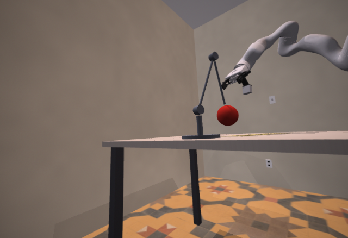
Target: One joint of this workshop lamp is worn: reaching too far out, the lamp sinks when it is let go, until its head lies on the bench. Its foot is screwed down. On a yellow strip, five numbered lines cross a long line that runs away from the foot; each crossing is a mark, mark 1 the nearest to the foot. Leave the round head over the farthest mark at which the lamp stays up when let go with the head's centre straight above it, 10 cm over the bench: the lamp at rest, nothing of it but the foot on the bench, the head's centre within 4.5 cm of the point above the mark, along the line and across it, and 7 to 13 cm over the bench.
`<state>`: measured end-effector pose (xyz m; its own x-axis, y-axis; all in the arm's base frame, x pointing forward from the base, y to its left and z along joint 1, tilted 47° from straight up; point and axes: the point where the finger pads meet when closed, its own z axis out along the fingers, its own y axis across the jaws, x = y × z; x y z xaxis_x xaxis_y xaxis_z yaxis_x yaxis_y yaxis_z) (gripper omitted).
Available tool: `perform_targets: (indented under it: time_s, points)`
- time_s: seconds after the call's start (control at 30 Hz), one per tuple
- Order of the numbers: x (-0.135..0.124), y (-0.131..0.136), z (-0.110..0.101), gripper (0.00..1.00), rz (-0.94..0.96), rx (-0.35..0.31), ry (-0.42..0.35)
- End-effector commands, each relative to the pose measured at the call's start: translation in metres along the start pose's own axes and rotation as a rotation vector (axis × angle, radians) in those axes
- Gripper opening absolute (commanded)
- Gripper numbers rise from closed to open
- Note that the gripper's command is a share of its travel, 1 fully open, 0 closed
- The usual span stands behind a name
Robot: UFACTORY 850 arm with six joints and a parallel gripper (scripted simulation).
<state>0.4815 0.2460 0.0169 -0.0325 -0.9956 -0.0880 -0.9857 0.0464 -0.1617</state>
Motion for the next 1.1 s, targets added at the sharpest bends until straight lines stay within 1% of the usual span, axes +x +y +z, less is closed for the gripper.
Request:
perform_targets:
  time_s: [0.0,0.1,0.6,0.67,1.07]
  points:
    - [-0.001,-0.002,0.012,1.0,-0.001,0.039,0.013]
    - [-0.001,-0.002,0.015,1.0,-0.001,0.041,0.013]
    - [0.0,-0.005,0.047,1.0,-0.001,0.03,0.001]
    - [0.0,-0.005,0.047,1.0,-0.001,0.03,0.001]
    - [0.0,-0.008,0.074,1.0,-0.001,0.024,-0.008]
